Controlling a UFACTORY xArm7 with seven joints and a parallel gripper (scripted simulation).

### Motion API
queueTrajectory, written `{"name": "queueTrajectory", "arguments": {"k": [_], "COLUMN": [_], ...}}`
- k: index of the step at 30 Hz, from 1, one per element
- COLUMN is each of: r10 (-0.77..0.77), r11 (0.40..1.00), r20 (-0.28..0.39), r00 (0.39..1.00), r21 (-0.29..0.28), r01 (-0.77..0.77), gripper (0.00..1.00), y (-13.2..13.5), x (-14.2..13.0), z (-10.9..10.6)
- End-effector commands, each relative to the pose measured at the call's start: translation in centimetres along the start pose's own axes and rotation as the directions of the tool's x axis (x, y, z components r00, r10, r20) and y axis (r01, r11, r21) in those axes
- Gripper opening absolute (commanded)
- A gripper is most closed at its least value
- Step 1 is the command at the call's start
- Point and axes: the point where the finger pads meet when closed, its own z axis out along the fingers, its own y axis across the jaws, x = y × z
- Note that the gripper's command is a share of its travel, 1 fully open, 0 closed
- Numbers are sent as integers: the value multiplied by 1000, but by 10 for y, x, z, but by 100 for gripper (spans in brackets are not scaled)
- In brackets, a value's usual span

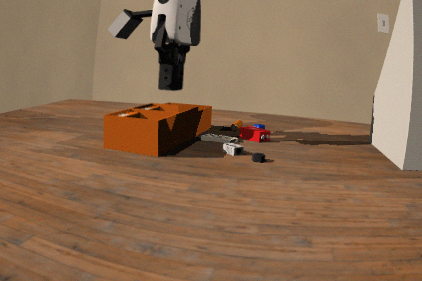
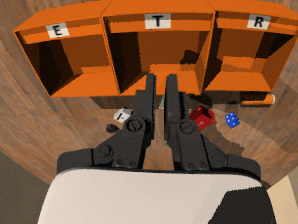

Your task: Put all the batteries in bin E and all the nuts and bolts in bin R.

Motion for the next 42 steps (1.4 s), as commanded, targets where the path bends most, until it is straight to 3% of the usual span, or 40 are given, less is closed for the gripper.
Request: {"name": "queueTrajectory", "arguments": {"k": [1, 15, 21, 42], "r10": [-2, -2, -2, -2], "r11": [1000, 1000, 1000, 1000], "r20": [-5, -4, -4, -4], "r00": [1000, 1000, 1000, 1000], "r21": [4, 5, 5, 5], "r01": [2, 2, 2, 2], "gripper": [7, 7, 7, 7], "y": [-12, -81, -81, -81], "x": [0, -4, -4, -4], "z": [-3, -3, -3, 47]}}
